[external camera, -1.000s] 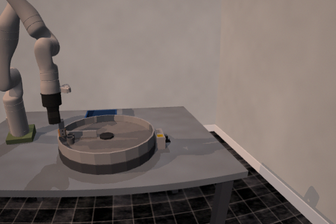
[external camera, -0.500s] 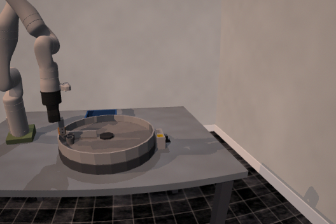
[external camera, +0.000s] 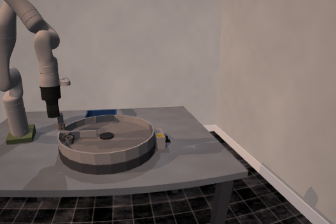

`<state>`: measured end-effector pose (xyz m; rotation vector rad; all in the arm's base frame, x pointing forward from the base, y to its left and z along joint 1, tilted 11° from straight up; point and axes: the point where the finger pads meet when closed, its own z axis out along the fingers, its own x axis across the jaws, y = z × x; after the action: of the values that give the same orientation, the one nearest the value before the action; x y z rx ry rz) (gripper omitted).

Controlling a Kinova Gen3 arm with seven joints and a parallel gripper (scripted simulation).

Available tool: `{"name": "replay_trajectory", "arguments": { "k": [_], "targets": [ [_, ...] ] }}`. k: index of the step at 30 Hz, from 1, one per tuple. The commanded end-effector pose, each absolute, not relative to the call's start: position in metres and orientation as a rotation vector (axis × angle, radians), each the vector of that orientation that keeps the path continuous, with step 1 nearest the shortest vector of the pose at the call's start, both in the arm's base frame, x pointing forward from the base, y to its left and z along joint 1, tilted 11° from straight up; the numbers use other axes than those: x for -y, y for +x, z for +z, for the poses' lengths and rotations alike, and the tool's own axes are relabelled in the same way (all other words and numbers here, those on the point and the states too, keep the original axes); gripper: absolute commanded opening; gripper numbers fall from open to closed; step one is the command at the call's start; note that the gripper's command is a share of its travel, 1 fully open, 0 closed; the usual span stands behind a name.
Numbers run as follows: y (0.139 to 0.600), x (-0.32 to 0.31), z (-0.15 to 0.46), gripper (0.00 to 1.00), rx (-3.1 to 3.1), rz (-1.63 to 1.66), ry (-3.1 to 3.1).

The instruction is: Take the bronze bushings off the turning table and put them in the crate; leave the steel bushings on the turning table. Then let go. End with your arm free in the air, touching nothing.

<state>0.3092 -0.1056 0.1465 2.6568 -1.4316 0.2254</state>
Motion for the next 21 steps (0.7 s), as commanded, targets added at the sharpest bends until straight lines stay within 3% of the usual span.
{"name": "replay_trajectory", "arguments": {
  "k": [1, 21],
  "targets": [
    [0.310, 0.105, 0.148, 0.00, 1.432, 0.233, 2.659],
    [0.309, 0.102, 0.168, 0.00, 1.432, 0.234, 2.659]
  ]
}}
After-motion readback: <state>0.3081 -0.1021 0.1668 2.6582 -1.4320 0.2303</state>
